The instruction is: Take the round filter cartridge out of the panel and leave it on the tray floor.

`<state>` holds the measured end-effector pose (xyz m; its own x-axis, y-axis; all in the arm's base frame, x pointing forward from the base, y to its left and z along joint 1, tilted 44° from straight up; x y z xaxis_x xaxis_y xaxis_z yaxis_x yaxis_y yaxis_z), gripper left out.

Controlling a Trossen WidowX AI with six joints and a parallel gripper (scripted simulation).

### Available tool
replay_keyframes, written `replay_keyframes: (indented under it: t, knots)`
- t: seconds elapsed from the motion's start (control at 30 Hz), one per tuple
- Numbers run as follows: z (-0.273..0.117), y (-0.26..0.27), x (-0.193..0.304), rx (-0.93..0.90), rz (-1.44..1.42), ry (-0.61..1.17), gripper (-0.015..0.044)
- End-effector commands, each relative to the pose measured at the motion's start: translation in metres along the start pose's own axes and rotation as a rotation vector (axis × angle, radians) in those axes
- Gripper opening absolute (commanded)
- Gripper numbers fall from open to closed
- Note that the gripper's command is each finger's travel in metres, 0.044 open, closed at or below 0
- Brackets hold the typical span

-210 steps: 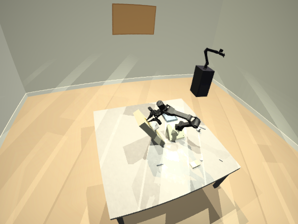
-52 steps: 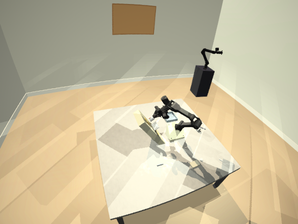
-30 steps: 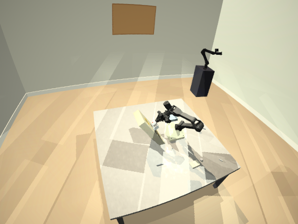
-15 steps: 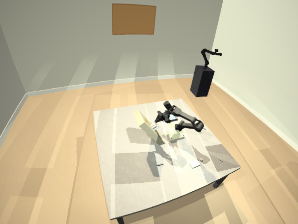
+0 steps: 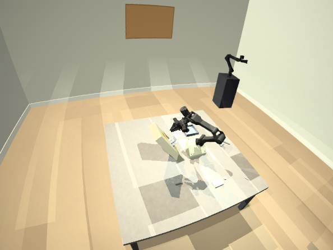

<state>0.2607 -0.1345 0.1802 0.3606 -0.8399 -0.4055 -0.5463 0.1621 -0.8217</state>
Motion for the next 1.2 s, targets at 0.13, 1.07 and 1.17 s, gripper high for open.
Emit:
replay_keyframes:
  t: [0.13,1.07,1.17]
  knots:
    - [-0.035,-0.044,0.020,0.003,-0.011,0.005,0.0305]
    - [0.000,0.037,-0.019,-0.434,1.832,0.253,0.0305]
    - [0.000,0.037,-0.019,-0.434,1.832,0.253,0.0305]
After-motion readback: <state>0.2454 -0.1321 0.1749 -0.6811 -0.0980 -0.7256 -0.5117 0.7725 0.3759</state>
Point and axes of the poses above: the point midway between the two fingers, 35 mm back from their tips, its own z axis out along the fingers, its own y axis across the jaws, x = y × z, the point moved 5 cm from there along -z, back along the fingers, and after that the axes turned 6 degrees about -z, right-handed, at the moved point
